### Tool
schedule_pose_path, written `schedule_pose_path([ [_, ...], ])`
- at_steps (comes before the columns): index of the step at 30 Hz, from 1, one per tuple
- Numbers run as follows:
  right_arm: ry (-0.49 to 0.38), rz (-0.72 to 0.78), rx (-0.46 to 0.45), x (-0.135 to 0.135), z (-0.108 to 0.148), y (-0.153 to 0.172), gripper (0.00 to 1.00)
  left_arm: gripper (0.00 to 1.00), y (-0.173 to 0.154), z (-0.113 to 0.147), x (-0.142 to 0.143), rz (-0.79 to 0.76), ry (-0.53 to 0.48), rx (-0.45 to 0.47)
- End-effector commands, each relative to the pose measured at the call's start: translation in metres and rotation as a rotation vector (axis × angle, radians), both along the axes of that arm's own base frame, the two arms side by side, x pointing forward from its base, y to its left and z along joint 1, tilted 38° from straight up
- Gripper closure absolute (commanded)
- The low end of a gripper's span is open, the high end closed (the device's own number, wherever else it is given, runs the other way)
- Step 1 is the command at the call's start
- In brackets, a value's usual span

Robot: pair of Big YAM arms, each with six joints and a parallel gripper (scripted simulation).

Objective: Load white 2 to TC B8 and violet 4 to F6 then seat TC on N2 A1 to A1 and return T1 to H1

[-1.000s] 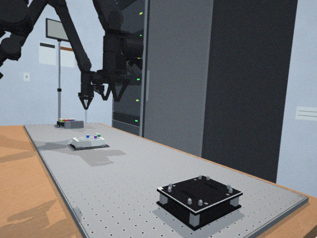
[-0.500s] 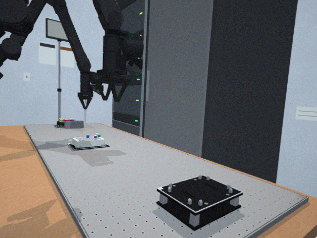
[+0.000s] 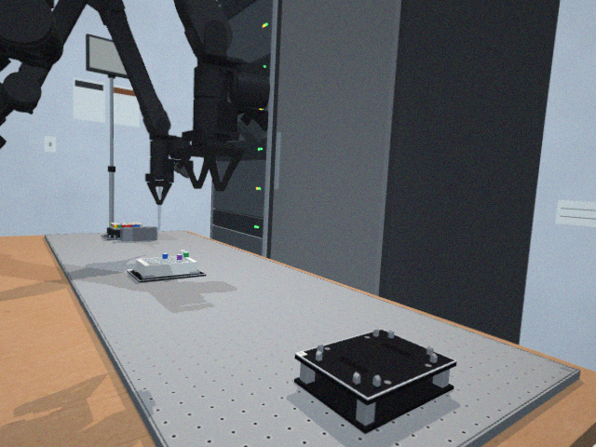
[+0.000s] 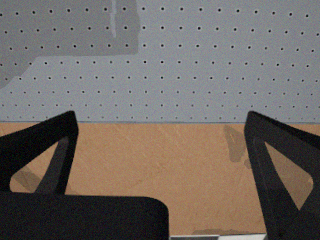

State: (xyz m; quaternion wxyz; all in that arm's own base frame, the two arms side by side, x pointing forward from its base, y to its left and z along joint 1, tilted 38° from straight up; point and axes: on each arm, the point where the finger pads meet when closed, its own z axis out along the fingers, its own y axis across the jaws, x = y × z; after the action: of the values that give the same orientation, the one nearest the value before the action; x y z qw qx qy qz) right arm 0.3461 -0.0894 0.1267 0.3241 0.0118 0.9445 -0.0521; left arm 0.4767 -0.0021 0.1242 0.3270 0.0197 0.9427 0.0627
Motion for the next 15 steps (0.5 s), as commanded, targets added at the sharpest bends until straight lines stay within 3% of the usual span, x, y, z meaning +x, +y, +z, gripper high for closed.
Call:
schedule_pose_path([
  [1,-0.017,-0.003,-0.004,0.004,0.009,-0.002,0.0,0.93,0.012,0.026,0.008,0.002,-0.037,0.006],
  [15,-0.017,-0.003,-0.004,0.004,0.009,-0.002,0.0,0.93,0.032,0.031,0.01,0.002,-0.037,0.008],
])
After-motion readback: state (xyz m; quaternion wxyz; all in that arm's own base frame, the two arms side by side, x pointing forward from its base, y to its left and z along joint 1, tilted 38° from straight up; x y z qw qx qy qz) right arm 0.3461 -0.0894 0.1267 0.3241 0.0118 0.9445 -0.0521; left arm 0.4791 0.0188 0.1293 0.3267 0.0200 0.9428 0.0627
